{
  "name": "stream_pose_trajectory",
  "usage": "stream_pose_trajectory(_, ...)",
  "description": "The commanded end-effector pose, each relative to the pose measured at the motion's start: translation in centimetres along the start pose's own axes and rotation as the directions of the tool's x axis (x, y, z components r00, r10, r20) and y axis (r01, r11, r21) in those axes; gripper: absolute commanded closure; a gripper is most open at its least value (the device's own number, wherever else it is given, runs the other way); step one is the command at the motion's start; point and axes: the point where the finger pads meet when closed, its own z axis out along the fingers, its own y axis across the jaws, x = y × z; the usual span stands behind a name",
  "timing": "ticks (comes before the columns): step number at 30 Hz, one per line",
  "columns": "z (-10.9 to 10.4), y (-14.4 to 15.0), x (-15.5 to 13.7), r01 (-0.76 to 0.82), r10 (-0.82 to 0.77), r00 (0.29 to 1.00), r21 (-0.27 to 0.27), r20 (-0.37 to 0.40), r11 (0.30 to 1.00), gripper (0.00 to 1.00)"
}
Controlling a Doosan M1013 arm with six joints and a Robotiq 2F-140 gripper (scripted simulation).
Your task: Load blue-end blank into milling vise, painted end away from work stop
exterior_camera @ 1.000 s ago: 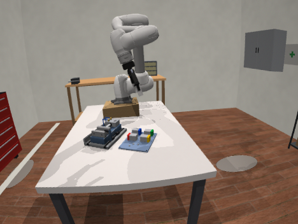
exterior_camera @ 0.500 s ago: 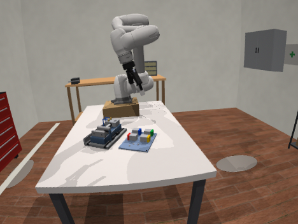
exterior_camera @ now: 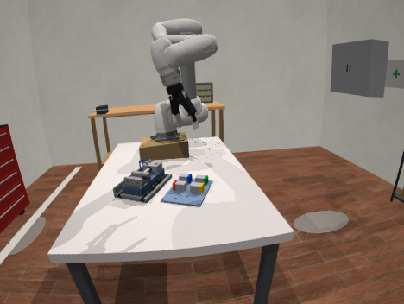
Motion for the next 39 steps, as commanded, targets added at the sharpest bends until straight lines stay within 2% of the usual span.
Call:
stream_pose_trajectory(1, -0.01, 0.0, 0.0, 0.064, -0.064, 0.998, 0.01, -0.001, 0.998, 0.0)
stream_pose_trajectory(6, -0.01, 0.0, 0.0, 0.088, -0.088, 0.996, 0.014, 0.0, 0.996, 0.0)
stream_pose_trajectory(20, -0.01, 0.0, 0.0, 0.296, -0.296, 0.955, 0.047, -0.006, 0.954, 0.0)
stream_pose_trajectory(23, -0.01, 0.0, 0.0, 0.29, -0.29, 0.957, 0.046, -0.005, 0.956, 0.0)
stream_pose_trajectory(39, -0.01, 0.0, 0.0, 0.484, -0.484, 0.875, 0.077, -0.018, 0.871, 0.0)
